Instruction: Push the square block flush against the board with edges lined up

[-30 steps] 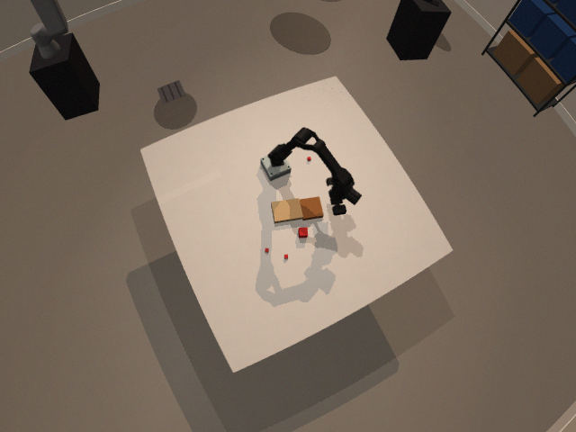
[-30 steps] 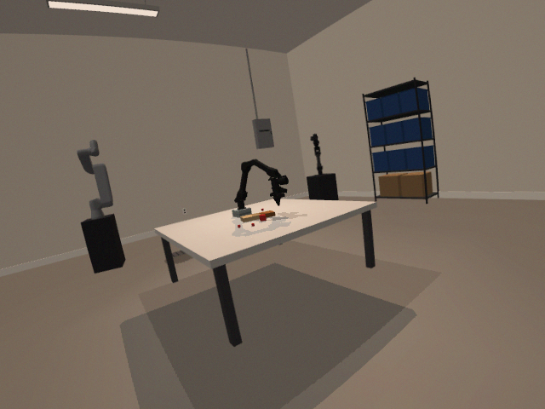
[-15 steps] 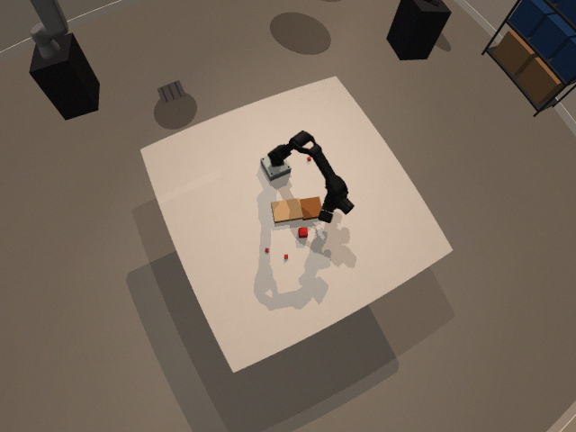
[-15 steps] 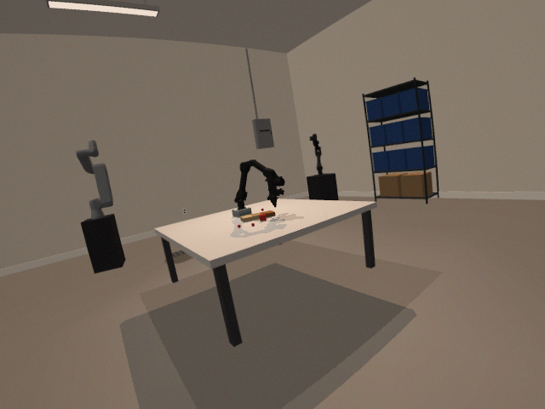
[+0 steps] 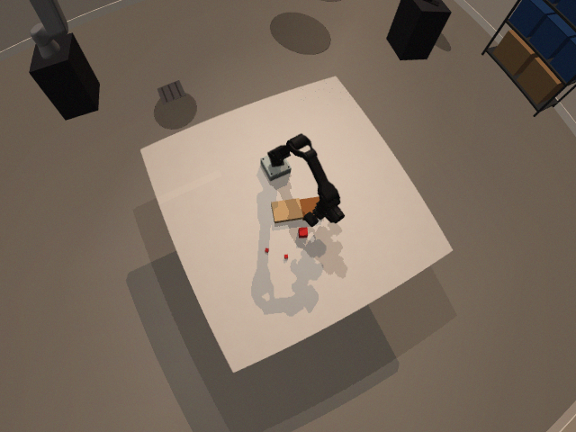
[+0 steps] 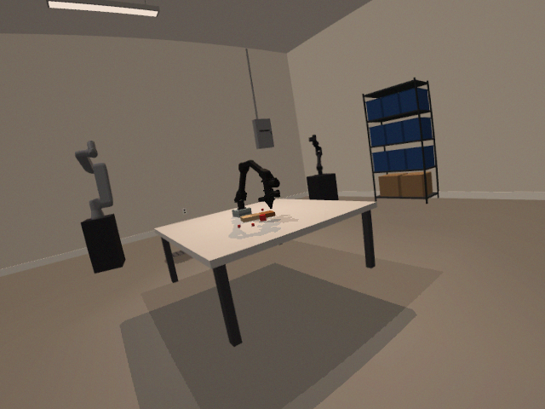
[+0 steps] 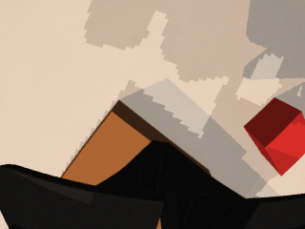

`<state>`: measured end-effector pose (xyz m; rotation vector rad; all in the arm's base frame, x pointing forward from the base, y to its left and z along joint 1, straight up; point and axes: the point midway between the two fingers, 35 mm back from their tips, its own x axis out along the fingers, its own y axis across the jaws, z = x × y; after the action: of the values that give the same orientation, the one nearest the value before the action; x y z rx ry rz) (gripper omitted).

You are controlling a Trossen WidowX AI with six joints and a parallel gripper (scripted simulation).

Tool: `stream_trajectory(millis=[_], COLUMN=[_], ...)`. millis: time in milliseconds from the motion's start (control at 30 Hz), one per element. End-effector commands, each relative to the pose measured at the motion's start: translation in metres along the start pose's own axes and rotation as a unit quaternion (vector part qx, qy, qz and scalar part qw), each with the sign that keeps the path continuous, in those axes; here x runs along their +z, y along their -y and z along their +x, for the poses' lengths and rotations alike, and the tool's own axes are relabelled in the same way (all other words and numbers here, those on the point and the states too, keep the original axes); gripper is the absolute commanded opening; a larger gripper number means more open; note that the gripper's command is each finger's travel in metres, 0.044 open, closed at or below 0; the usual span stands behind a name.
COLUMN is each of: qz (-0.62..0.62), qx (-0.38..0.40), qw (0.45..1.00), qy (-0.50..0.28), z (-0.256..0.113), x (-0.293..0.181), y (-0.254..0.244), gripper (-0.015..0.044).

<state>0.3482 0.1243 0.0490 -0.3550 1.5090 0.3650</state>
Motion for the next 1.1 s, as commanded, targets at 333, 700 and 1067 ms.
stream_trajectory(millis=[333,700,1067], qz=[0.145,0.164,0.164], qx=[-0.002,-0.003,-0.003], qw=[0.989,0.986,0.986], qy=[0.001,0.001,0.000], z=[0.010,0.053,0.053], x=[0.000,-0.003,-0.013], y=[0.030,0.033,0.030], gripper=[0.0000,0.0000,0.0000])
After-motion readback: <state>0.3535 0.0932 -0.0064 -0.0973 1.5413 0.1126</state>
